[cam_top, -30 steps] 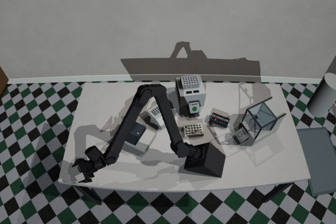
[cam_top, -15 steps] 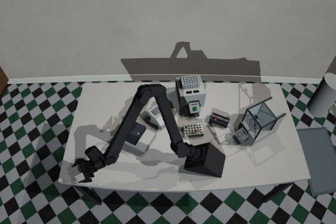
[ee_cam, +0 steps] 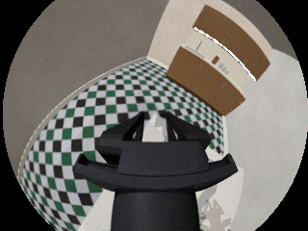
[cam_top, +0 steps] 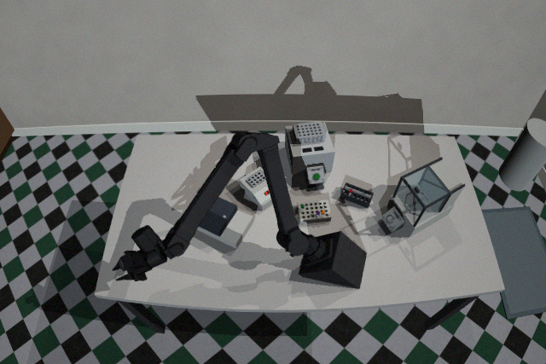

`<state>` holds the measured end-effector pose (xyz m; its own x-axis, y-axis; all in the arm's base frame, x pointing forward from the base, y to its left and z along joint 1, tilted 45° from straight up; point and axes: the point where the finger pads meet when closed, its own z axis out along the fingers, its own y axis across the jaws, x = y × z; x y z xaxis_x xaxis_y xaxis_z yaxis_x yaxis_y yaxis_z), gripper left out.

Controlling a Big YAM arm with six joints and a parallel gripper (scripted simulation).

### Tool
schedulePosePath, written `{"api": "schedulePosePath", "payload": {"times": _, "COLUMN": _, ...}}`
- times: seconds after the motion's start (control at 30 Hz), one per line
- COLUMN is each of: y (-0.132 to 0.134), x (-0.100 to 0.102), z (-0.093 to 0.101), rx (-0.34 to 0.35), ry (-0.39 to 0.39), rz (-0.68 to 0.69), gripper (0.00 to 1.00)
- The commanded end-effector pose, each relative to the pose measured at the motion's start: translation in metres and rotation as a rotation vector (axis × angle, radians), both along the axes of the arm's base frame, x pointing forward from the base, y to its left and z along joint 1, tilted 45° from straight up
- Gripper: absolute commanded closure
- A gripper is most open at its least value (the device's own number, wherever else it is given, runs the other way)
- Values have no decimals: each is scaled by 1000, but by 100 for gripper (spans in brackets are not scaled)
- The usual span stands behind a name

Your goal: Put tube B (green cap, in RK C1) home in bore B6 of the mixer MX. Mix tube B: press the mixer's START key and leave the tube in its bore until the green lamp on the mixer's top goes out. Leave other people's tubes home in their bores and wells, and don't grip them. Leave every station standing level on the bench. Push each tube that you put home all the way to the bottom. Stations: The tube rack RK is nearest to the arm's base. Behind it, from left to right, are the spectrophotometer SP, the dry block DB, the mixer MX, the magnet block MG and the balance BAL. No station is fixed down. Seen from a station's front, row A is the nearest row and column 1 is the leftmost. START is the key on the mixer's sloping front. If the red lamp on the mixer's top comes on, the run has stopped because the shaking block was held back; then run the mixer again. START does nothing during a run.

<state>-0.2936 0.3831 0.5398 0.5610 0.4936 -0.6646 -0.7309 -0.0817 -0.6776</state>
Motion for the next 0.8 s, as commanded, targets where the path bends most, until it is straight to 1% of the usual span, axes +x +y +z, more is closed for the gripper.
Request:
{"api": "schedulePosePath", "payload": {"times": 0.0, "y": -24, "x": -4, "z": 46, "rx": 49, "ry": 25, "rz": 19, "gripper": 64}}
{"api": "schedulePosePath", "payload": {"times": 0.03, "y": -27, "x": -4, "z": 50, "rx": 48, "ry": 26, "rz": 19, "gripper": 64}}
{"api": "schedulePosePath", "payload": {"times": 0.1, "y": -27, "x": -4, "z": 50, "rx": 48, "ry": 26, "rz": 19, "gripper": 64}}
{"api": "schedulePosePath", "payload": {"times": 0.13, "y": -18, "x": -19, "z": 7, "rx": -10, "ry": -37, "rz": 19, "gripper": 64}}
{"api": "schedulePosePath", "payload": {"times": 0.17, "y": -24, "x": -16, "z": 37, "rx": 20, "ry": -4, "rz": 19, "gripper": 64}}
{"api": "schedulePosePath", "payload": {"times": 0.2, "y": -34, "x": -9, "z": 55, "rx": 39, "ry": 19, "rz": 19, "gripper": 64}}
{"api": "schedulePosePath", "payload": {"times": 0.23, "y": -41, "x": -5, "z": 64, "rx": 46, "ry": 28, "rz": 18, "gripper": 64}}
{"api": "schedulePosePath", "payload": {"times": 0.43, "y": -62, "x": -7, "z": 84, "rx": 43, "ry": 30, "rz": 18, "gripper": 64}}
{"api": "schedulePosePath", "payload": {"times": 0.5, "y": -65, "x": -8, "z": 87, "rx": 42, "ry": 30, "rz": 18, "gripper": 64}}
{"api": "schedulePosePath", "payload": {"times": 0.53, "y": -63, "x": -11, "z": 84, "rx": 38, "ry": 25, "rz": 18, "gripper": 64}}
{"api": "schedulePosePath", "payload": {"times": 0.57, "y": -55, "x": -12, "z": 68, "rx": 22, "ry": 16, "rz": 11, "gripper": 64}}
{"api": "schedulePosePath", "payload": {"times": 0.6, "y": -52, "x": -26, "z": 42, "rx": -8, "ry": -36, "rz": 19, "gripper": 64}}
{"api": "schedulePosePath", "payload": {"times": 0.7, "y": -51, "x": -24, "z": 43, "rx": -4, "ry": -32, "rz": 15, "gripper": 64}}
{"api": "schedulePosePath", "payload": {"times": 0.73, "y": -53, "x": -21, "z": 61, "rx": 16, "ry": -6, "rz": 14, "gripper": 64}}
{"api": "schedulePosePath", "payload": {"times": 0.77, "y": -55, "x": -12, "z": 67, "rx": 22, "ry": 16, "rz": 11, "gripper": 64}}
